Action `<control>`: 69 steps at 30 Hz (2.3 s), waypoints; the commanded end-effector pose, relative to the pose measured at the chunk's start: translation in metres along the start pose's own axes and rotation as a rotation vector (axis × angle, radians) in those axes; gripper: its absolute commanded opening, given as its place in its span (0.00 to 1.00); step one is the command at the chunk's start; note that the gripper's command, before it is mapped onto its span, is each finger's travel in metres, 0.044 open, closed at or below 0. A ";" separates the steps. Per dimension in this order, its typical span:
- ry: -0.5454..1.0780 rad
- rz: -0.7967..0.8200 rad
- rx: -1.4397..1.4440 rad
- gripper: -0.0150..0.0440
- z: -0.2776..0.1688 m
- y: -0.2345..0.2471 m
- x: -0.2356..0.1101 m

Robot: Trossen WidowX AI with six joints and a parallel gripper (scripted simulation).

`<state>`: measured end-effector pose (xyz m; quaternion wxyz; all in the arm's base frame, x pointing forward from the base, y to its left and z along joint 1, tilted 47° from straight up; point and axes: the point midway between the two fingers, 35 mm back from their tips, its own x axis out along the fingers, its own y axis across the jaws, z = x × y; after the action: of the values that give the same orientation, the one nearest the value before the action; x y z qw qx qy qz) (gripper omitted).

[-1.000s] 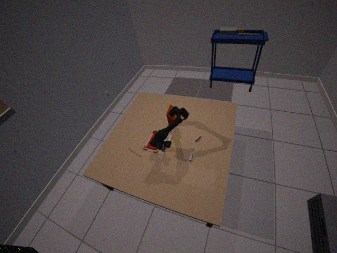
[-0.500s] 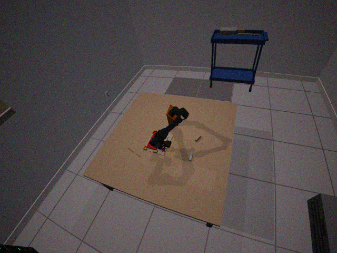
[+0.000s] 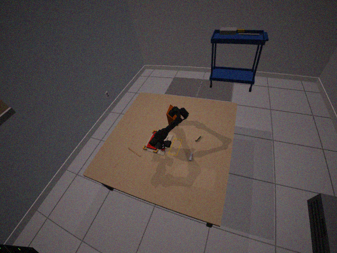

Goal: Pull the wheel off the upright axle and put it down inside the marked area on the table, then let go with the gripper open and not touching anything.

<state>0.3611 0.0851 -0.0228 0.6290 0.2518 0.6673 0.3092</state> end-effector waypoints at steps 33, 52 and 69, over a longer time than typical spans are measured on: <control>-0.009 0.000 0.006 0.25 0.001 -0.001 -0.017; -0.010 0.001 0.008 0.25 0.001 -0.001 -0.023; -0.010 0.002 0.009 0.25 0.001 -0.001 -0.029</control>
<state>0.3626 0.0658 -0.0059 0.6284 0.2598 0.6665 0.3057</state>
